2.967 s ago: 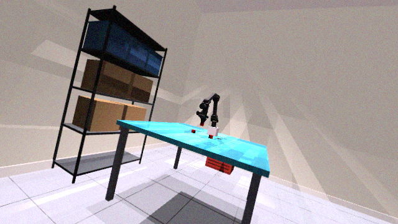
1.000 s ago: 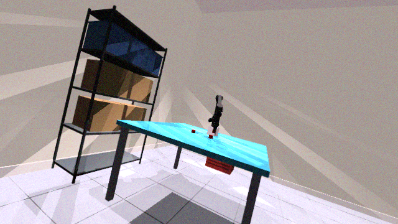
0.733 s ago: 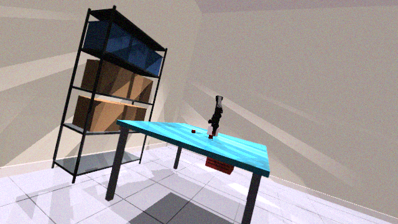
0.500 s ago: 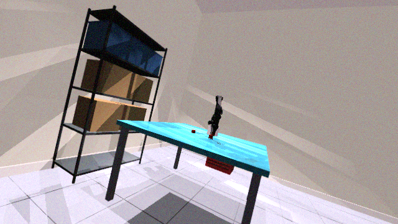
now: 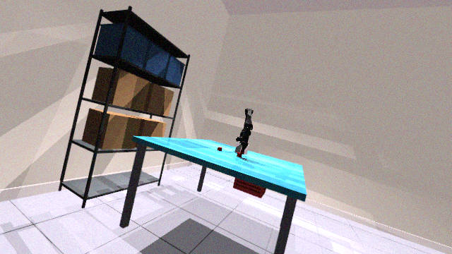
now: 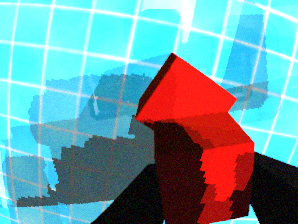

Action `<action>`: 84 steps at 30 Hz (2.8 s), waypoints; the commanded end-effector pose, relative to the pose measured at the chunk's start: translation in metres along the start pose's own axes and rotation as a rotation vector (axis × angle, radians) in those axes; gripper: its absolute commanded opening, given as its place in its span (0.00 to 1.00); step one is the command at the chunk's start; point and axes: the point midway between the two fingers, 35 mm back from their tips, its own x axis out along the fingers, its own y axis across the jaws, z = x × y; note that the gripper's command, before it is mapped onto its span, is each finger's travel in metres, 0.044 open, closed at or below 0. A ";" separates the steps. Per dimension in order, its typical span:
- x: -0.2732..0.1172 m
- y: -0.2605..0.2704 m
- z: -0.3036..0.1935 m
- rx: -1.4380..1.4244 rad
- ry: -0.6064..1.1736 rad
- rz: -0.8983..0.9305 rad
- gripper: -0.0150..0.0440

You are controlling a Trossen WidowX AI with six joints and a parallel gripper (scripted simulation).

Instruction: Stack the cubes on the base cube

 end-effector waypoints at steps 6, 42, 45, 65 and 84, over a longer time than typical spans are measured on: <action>0.000 0.000 0.000 -0.001 0.002 0.001 0.48; -0.030 -0.001 0.015 -0.147 0.000 -0.003 0.70; -0.033 -0.002 0.028 -0.270 0.000 -0.003 0.70; -0.049 -0.019 0.112 -1.092 -0.002 -0.003 0.70; -0.066 -0.057 0.184 -1.872 -0.004 -0.012 0.70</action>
